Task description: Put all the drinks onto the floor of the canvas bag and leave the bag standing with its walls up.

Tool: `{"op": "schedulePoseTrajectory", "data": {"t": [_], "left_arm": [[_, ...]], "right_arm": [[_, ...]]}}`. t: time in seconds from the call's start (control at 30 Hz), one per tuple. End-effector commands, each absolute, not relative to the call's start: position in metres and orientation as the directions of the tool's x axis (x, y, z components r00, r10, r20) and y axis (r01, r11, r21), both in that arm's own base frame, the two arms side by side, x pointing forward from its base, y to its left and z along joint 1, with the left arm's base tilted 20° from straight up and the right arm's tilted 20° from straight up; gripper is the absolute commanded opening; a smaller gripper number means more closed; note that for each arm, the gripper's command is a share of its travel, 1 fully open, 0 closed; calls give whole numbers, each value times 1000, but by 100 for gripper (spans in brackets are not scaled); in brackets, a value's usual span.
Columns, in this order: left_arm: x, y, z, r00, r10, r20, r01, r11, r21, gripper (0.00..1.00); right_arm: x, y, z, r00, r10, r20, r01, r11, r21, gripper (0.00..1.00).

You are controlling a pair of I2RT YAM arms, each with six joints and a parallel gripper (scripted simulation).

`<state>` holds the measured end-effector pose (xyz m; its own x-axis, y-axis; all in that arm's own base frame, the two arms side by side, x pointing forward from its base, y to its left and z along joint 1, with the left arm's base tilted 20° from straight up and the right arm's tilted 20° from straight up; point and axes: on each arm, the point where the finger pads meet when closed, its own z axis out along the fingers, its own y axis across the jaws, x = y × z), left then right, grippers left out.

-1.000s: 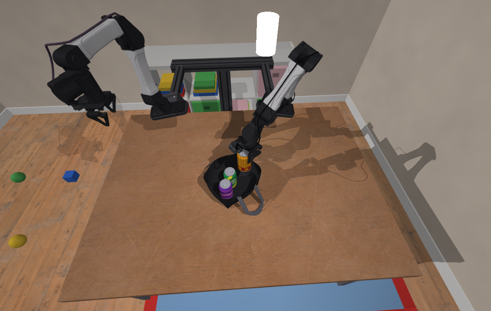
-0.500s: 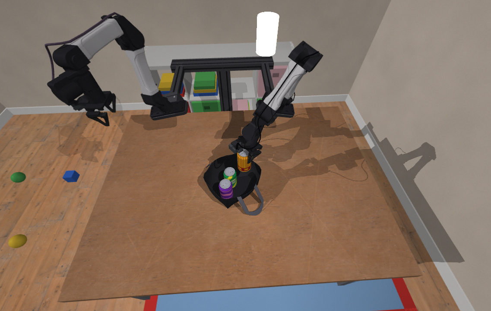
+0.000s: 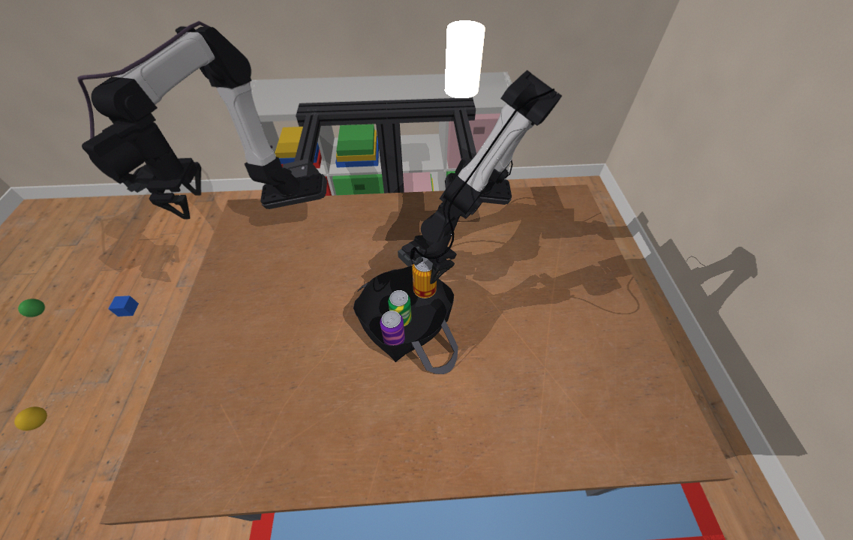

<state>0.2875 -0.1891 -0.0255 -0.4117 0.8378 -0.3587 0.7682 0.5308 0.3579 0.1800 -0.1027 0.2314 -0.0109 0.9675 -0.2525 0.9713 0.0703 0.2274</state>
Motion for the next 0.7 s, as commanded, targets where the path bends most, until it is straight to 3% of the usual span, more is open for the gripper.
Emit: {"op": "schedulePoseTrajectory", "data": {"t": [0.0, 0.67], "left_arm": [[304, -207, 1, -361, 807, -467, 742, 552, 380, 70], [305, -196, -42, -372, 819, -436, 756, 540, 369, 70]], "right_arm": [[183, -104, 239, -11, 962, -273, 964, 84, 254, 86], [183, -104, 239, -11, 962, -273, 964, 84, 254, 86]]}}
